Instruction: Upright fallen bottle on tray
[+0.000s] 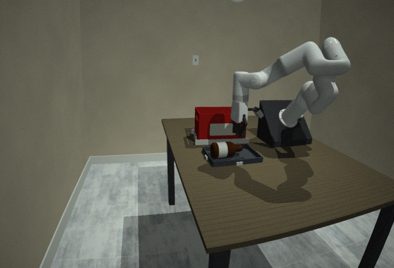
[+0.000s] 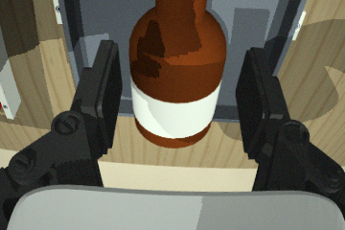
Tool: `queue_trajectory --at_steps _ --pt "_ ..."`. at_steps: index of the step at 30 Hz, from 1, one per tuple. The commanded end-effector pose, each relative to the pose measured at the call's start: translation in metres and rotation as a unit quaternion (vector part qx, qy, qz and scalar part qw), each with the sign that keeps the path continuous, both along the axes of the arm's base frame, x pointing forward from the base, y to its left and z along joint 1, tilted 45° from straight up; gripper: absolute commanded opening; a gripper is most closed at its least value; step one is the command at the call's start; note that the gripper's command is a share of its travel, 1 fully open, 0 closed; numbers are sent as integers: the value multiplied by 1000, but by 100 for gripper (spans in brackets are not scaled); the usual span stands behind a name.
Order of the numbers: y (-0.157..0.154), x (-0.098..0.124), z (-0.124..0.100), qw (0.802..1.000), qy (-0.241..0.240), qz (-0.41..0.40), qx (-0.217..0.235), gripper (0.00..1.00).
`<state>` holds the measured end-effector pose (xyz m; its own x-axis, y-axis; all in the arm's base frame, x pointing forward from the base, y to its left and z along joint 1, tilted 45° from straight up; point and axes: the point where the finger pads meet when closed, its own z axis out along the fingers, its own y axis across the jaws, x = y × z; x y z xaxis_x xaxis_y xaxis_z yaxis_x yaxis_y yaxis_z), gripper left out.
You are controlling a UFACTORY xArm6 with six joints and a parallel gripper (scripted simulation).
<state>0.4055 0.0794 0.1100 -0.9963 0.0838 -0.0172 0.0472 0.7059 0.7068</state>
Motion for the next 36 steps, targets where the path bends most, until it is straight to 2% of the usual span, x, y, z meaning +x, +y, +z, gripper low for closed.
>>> queue_trajectory --at_steps 1,16,36 --pt "11 4 -11 1000 -2 -1 0 65" --pt "28 6 -27 1000 -2 -1 0 65" --pt "29 6 -29 1000 -2 -1 0 65"
